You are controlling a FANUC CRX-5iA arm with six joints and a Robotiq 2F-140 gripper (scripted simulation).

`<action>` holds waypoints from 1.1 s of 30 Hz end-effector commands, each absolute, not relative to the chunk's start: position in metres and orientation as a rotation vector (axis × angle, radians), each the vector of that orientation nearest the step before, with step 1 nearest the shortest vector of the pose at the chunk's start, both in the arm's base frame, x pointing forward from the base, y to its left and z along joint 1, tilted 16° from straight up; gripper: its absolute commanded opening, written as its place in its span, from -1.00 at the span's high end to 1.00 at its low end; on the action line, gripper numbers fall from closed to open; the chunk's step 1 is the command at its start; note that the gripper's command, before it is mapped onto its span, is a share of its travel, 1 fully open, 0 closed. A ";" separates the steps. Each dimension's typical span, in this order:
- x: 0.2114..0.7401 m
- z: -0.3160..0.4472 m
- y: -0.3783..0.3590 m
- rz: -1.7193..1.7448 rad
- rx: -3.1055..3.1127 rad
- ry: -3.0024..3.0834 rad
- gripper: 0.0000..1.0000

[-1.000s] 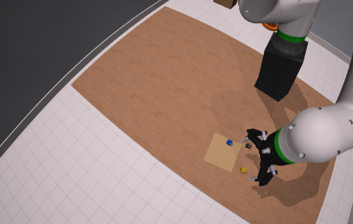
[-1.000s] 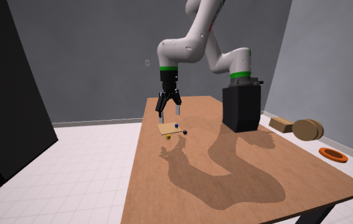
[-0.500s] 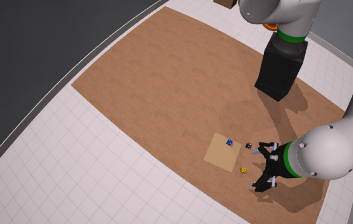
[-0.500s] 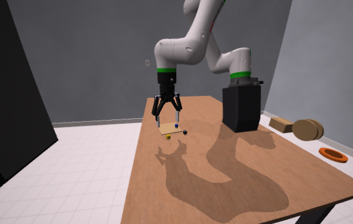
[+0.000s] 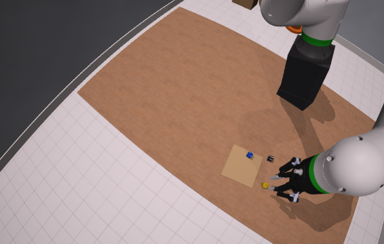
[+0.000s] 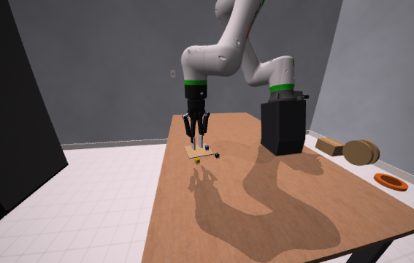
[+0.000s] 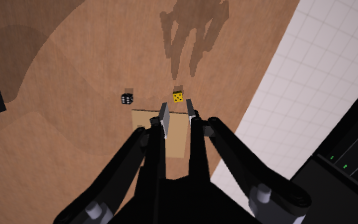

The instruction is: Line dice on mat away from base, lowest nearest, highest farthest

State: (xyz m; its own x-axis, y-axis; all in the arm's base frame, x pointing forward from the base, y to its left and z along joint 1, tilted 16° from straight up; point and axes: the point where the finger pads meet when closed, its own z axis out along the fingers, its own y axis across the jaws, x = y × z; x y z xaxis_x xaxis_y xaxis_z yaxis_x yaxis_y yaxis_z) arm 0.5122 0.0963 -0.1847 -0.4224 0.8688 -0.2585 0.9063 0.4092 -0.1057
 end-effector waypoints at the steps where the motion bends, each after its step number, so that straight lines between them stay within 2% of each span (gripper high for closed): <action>1: 0.512 -0.185 0.096 -0.344 1.587 2.496 0.57; 33: 0.512 -0.191 0.095 -0.344 1.587 2.496 0.57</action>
